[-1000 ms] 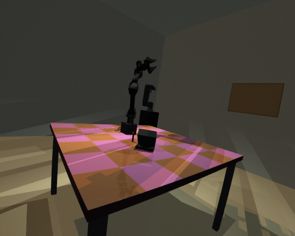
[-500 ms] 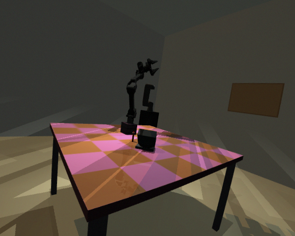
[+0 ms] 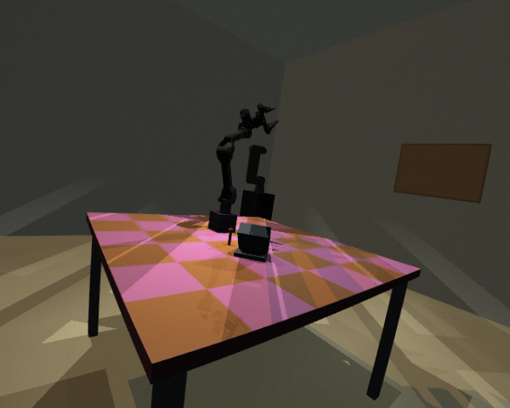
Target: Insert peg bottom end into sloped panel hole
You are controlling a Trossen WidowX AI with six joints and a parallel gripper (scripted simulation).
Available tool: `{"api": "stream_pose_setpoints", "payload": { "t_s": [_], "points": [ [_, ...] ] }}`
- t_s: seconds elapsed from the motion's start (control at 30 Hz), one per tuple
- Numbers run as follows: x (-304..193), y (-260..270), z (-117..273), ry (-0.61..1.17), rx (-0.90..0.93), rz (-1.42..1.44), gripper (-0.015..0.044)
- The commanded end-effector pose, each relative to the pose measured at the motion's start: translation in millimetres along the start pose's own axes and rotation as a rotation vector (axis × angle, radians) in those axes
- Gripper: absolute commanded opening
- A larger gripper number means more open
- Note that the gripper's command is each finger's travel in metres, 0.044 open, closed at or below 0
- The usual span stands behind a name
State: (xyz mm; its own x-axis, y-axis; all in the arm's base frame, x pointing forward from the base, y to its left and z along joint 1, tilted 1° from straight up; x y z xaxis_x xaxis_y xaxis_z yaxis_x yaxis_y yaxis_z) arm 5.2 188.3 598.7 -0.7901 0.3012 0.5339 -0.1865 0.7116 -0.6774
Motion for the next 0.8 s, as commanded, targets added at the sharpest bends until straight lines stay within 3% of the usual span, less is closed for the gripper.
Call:
{"api": "stream_pose_setpoints", "payload": {
  "t_s": [0.0, 0.77],
  "points": [
    [-0.7, 11.7, -6.1, 0.000, -0.003, 0.043, 0.0440],
    [-32.4, 57.2, -42.5, 0.055, 0.008, 0.231, 0.0440]
  ]
}}
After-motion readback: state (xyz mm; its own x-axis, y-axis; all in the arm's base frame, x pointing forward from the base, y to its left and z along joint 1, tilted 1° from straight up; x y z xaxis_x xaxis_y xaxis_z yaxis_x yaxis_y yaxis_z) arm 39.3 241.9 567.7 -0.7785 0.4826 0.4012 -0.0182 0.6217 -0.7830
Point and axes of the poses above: the point midway between the two fingers, 35 mm back from their tips, its own z axis back along the fingers, its own y axis across the jaws, x = y × z, the point moved 4 cm from there along z, back along the fingers, and after that the axes turned 6 degrees about z, right-handed, at the moved point
